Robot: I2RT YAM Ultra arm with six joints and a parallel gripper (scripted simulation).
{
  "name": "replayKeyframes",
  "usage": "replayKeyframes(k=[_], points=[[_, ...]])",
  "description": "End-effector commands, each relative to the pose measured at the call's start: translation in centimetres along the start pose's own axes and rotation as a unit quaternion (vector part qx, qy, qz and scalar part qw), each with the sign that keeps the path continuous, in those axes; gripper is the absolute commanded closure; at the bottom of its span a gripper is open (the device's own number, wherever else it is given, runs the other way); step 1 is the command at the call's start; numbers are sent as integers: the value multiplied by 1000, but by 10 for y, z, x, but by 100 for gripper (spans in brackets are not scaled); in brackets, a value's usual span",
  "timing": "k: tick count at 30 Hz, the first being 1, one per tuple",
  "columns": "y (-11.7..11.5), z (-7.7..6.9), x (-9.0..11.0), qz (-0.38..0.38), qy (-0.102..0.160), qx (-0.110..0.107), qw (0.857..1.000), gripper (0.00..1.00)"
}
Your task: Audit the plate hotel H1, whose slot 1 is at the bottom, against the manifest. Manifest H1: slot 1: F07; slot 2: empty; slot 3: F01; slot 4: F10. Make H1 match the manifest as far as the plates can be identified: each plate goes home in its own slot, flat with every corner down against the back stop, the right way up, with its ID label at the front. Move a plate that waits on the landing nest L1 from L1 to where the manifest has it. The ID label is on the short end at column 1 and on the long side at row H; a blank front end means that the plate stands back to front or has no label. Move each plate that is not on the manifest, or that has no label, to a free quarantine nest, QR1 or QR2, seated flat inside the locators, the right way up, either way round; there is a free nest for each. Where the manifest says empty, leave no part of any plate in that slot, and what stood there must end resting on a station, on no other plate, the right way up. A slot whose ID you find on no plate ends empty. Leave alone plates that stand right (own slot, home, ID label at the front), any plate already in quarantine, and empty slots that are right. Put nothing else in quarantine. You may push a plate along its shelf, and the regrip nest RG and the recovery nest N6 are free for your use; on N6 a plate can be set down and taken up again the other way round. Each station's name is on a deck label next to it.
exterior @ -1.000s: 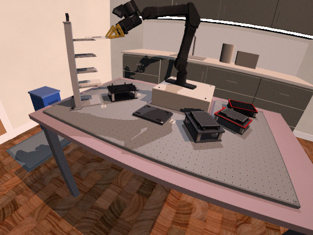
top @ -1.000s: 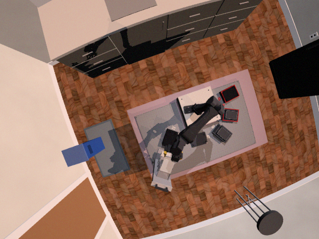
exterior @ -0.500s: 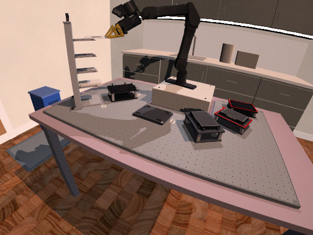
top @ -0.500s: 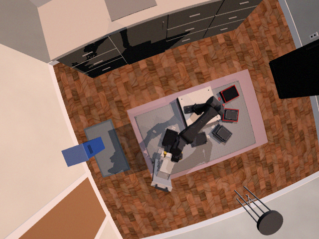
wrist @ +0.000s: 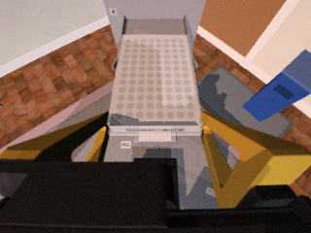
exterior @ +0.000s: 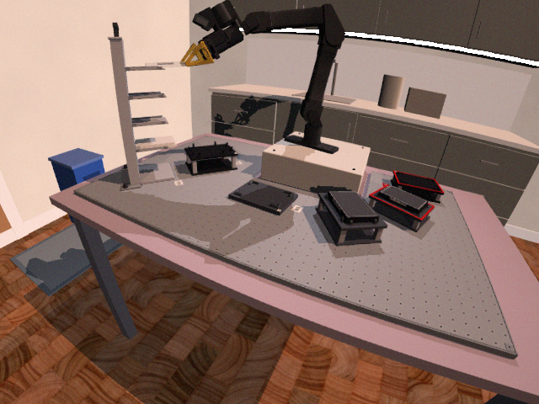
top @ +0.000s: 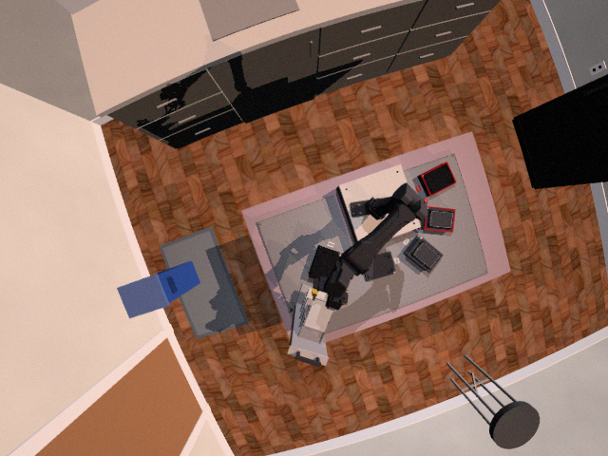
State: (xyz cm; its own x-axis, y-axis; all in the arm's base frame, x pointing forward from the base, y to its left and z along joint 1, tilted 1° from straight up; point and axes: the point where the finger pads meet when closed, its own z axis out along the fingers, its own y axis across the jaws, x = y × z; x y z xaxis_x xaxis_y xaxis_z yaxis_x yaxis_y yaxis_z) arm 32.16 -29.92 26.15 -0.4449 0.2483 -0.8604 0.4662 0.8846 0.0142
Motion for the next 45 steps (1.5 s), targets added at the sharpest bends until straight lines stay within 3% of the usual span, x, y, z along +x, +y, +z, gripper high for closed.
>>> replayKeyframes(k=[1, 45], points=[[0, -2, -6, -3, -10, 2, 1000, 14], [0, 21, -7, -3, -11, 2, 1000, 14]])
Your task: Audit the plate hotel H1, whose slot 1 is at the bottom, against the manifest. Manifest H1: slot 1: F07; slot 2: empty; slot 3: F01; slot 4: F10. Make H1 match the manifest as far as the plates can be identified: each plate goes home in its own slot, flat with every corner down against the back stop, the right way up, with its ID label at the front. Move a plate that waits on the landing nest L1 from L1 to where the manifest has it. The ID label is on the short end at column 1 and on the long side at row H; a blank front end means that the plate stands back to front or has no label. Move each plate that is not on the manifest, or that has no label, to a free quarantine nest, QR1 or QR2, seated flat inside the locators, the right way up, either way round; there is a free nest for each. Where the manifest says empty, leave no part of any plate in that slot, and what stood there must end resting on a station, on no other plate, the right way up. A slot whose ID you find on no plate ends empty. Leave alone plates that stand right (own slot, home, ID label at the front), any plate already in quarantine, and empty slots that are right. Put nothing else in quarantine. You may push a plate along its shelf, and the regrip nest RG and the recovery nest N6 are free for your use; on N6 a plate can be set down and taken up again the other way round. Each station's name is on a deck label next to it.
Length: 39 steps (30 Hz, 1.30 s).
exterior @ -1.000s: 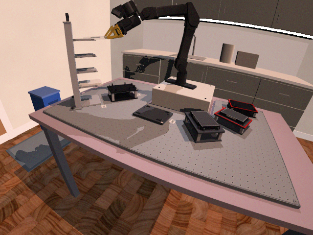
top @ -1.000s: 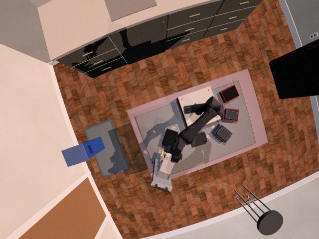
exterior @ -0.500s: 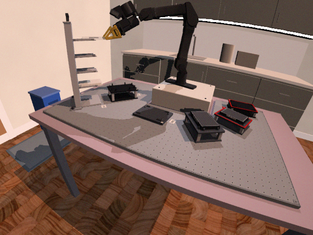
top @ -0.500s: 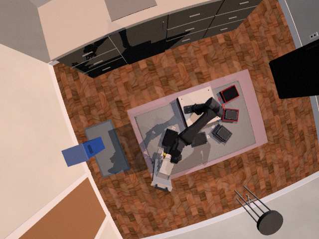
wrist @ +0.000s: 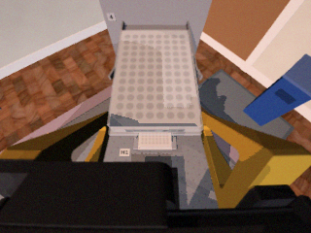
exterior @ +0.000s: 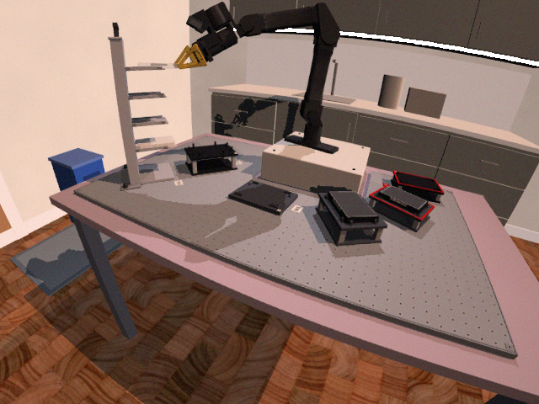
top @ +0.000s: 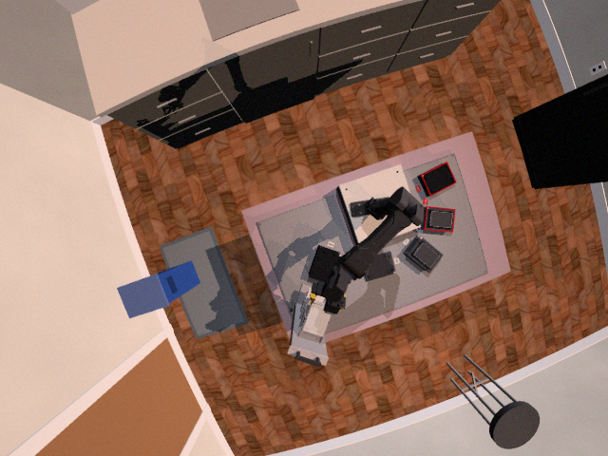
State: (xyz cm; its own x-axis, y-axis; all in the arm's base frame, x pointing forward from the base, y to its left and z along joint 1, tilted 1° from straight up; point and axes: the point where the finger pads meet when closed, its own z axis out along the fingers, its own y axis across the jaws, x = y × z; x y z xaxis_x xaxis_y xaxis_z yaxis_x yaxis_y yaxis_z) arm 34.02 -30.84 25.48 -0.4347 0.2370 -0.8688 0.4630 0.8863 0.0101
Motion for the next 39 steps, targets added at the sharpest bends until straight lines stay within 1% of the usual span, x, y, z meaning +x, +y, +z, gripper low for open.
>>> replayKeyframes(k=[1, 9, 10, 27, 28, 34, 36, 39], points=[[-1, 0, -2, 0, -2, 2, 1000, 14], [-1, 3, -2, 0, -2, 2, 1000, 14], [-1, 3, -2, 0, -2, 2, 1000, 0], [-1, 3, -2, 0, -2, 2, 1000, 0], [-1, -2, -8, 0, -2, 2, 1000, 0], [-1, -11, -3, 0, -2, 2, 1000, 0], [-1, -11, -3, 0, -2, 2, 1000, 0], [-1, -15, 0, 0, -2, 2, 1000, 0]])
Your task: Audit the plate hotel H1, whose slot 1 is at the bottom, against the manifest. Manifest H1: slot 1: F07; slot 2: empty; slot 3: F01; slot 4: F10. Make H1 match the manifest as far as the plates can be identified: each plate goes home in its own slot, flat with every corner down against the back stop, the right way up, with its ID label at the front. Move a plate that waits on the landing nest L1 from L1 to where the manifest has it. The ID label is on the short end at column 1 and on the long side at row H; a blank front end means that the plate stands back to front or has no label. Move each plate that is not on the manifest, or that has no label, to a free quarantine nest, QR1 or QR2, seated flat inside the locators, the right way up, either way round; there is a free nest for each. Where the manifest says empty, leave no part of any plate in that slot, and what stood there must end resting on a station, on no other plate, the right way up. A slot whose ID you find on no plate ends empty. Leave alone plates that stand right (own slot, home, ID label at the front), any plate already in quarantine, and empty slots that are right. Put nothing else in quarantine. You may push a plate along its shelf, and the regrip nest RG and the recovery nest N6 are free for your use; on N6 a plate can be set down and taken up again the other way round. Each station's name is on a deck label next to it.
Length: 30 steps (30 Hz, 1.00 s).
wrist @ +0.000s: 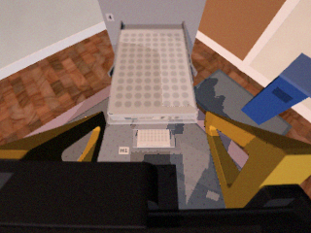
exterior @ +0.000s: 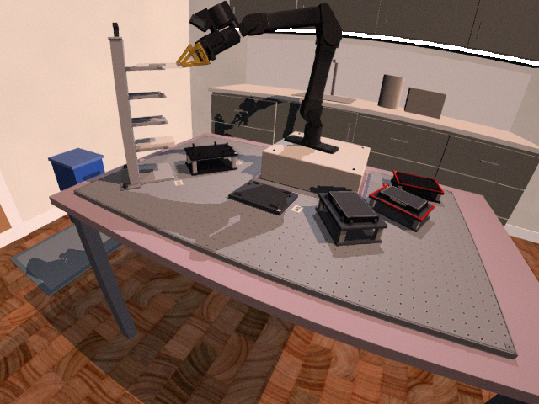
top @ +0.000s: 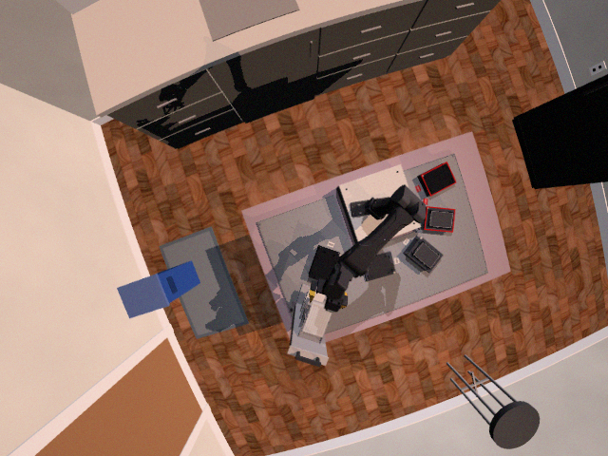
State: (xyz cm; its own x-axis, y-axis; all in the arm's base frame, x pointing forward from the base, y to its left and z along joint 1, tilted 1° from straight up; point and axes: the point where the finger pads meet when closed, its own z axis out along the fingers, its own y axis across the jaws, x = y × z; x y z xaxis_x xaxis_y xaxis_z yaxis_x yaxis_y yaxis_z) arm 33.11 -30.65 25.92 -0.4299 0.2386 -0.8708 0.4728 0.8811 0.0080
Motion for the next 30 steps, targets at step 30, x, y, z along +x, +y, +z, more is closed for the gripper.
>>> replayKeyframes(k=[30], points=[[1, -45, 21, -2, 1, -3, 1000, 0]])
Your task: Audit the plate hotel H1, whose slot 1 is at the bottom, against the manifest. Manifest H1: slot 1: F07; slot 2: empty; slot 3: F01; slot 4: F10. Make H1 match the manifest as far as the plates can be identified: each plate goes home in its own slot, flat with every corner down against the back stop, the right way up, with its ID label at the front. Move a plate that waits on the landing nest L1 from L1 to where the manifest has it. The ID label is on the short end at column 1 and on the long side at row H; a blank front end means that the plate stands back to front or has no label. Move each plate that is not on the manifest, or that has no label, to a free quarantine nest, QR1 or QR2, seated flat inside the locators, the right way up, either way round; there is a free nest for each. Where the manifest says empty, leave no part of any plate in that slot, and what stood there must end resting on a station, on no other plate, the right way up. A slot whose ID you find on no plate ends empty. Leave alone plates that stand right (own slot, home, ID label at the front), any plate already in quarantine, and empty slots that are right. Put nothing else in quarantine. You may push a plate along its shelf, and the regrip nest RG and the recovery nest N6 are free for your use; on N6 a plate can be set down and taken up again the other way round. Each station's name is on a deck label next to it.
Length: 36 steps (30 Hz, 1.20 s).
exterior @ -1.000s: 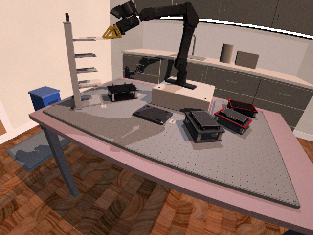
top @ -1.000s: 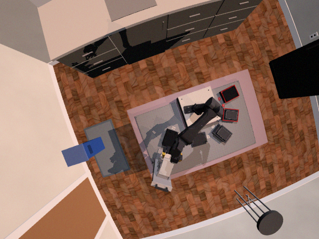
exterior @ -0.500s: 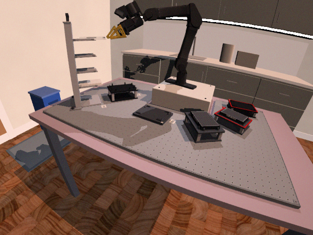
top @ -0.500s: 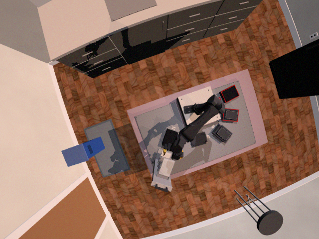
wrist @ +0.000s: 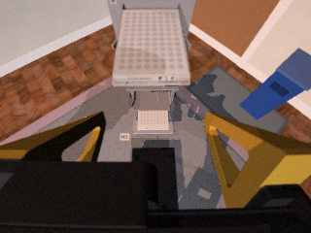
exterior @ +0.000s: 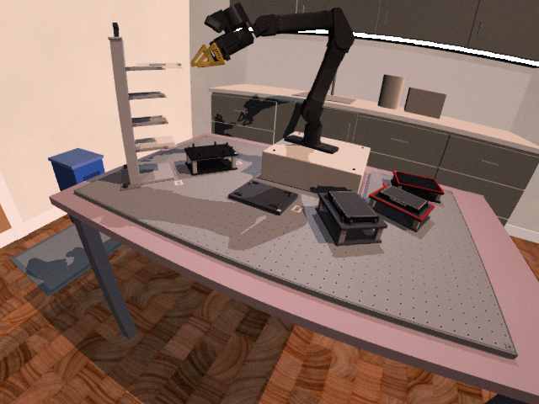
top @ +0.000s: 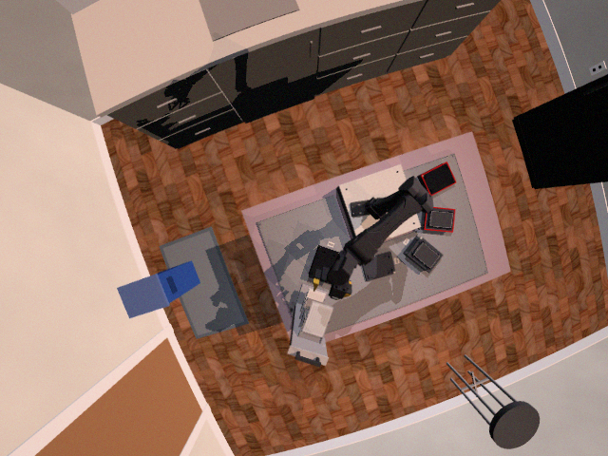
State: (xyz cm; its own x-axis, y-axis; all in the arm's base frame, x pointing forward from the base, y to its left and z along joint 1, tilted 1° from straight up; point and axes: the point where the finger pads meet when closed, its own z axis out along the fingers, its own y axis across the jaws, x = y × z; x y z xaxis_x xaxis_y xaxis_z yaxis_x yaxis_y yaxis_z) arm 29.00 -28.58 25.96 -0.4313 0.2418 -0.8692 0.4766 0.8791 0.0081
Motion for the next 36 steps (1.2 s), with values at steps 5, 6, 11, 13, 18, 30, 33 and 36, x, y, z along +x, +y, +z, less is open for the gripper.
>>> replayKeyframes(k=[5, 6, 11, 13, 18, 30, 33, 36], points=[[2, -10, 2, -3, -1, -5, 1000, 0], [2, -12, 3, -3, -1, -5, 1000, 0], [2, -19, 7, -3, -1, -5, 1000, 0], [2, -22, 8, -3, -1, -5, 1000, 0], [2, -26, 11, -3, -1, -5, 1000, 0], [2, -25, 15, -3, -1, -5, 1000, 100], [2, -25, 15, -3, -1, -5, 1000, 100], [2, -25, 15, -3, -1, -5, 1000, 100]])
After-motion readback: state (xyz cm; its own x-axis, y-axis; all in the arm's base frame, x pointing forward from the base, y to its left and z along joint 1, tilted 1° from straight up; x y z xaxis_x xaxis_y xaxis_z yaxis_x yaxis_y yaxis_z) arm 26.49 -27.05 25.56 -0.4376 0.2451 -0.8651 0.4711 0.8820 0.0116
